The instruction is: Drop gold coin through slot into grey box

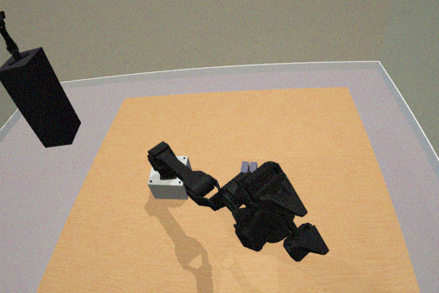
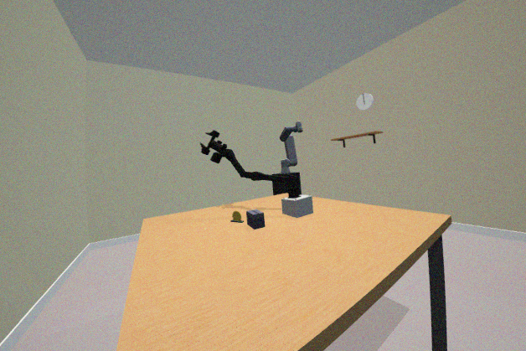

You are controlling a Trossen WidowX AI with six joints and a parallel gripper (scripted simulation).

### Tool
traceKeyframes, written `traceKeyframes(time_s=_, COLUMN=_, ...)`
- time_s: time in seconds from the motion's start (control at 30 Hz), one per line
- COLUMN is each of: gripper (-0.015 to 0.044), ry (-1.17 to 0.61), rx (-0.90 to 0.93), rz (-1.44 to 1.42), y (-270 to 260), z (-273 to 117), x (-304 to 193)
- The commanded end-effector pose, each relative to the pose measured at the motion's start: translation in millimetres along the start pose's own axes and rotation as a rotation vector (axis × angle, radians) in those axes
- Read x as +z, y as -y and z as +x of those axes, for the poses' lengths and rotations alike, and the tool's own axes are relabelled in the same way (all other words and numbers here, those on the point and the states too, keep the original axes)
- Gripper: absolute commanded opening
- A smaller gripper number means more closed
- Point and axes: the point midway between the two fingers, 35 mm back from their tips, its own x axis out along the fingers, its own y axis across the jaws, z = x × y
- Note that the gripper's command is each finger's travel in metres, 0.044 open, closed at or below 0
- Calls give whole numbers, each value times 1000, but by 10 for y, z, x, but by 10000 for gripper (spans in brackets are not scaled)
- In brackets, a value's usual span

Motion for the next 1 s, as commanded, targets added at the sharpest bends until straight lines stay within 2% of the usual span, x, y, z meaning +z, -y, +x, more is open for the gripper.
traceKeyframes(time_s=0.0, gripper=374, ry=-2, rx=2, rz=5, y=-12, z=-1, x=-2)
traceKeyframes(time_s=0.1, gripper=295, ry=-20, rx=40, rz=67, y=-210, z=-12, x=-1)
traceKeyframes(time_s=0.27, gripper=164, ry=5, rx=196, rz=119, y=-942, z=-10, x=384)
traceKeyframes(time_s=0.6, gripper=161, ry=8, rx=518, rz=158, y=-2322, z=-321, x=843)
traceKeyframes(time_s=0.97, gripper=161, ry=-44, rx=848, rz=61, y=-3696, z=-1046, x=1043)
